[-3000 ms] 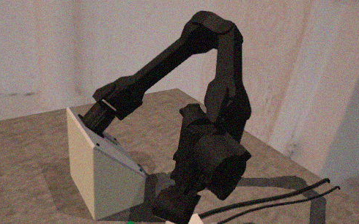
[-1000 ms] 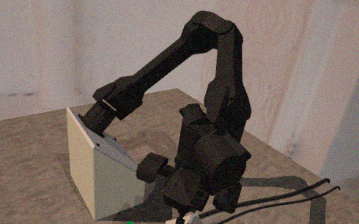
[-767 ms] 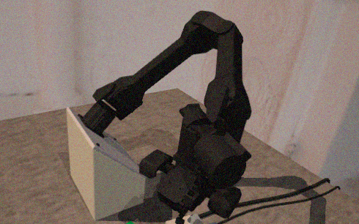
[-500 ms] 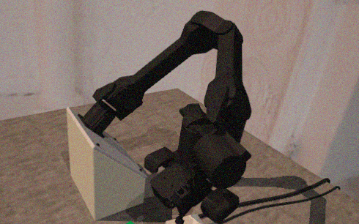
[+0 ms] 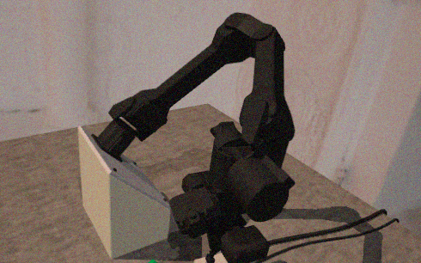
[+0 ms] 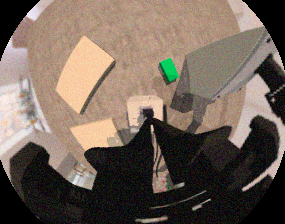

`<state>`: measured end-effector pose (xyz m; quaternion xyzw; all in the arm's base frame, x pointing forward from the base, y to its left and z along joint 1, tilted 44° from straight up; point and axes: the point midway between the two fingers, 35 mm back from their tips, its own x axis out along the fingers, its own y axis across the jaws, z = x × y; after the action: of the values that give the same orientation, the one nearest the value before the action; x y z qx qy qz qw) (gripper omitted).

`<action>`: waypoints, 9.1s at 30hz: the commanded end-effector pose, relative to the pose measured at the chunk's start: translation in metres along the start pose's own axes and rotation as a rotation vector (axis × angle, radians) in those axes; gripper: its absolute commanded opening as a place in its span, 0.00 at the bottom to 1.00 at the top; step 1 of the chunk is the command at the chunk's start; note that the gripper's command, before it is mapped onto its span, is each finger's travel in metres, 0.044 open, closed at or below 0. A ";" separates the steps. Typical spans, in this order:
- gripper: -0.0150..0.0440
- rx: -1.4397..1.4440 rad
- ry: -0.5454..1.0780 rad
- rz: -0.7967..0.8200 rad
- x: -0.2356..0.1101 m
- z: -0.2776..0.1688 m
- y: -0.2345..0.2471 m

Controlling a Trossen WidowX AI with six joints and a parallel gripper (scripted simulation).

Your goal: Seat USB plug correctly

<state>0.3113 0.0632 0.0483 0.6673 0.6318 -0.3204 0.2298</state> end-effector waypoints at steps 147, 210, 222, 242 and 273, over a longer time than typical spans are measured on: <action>0.25 0.025 0.092 0.004 0.016 -0.007 0.000; 0.25 0.025 0.092 0.004 0.024 -0.007 0.000; 0.25 0.025 0.092 0.004 0.025 -0.007 0.000; 0.25 0.025 0.092 0.004 0.027 -0.007 0.000; 0.25 0.025 0.093 0.004 0.031 -0.007 0.000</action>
<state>0.3123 0.0891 0.0312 0.6848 0.6366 -0.2964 0.1947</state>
